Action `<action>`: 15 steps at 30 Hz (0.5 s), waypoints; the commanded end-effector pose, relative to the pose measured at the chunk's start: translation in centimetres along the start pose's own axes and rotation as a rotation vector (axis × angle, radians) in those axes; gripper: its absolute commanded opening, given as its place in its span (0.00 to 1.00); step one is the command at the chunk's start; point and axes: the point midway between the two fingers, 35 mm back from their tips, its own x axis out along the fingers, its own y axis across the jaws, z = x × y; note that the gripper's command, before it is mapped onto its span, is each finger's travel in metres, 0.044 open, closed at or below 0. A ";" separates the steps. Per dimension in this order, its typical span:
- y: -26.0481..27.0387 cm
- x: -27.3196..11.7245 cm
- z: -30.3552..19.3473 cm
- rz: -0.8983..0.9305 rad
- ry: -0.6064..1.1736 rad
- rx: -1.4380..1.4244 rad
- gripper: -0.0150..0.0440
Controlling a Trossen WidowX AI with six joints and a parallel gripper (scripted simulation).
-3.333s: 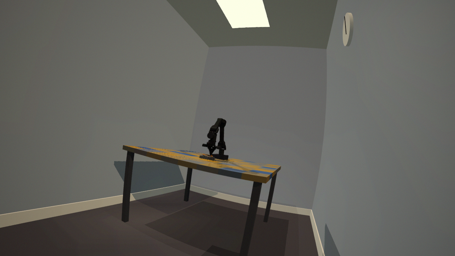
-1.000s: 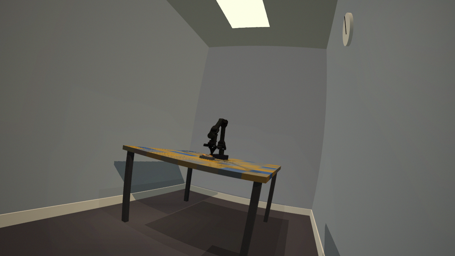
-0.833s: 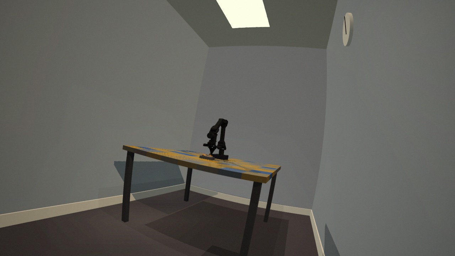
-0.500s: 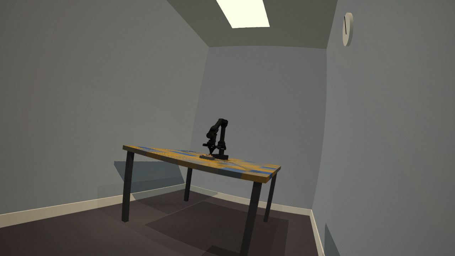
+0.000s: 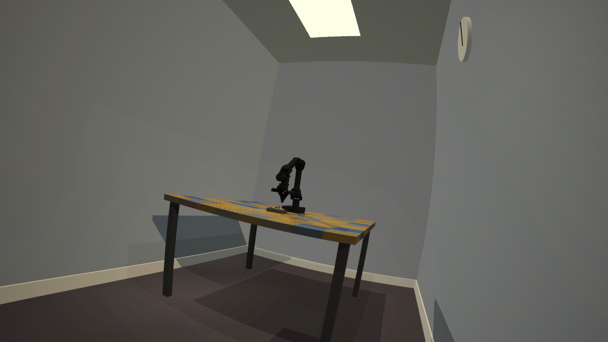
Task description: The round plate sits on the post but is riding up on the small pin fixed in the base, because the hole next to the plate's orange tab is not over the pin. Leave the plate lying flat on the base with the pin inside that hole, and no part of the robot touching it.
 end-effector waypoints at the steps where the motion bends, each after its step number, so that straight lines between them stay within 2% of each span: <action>1: 0.0 -1.5 -0.1 -0.003 -0.018 0.001 0.25; 15: 0.0 -0.8 0.0 0.000 -0.011 -0.001 0.25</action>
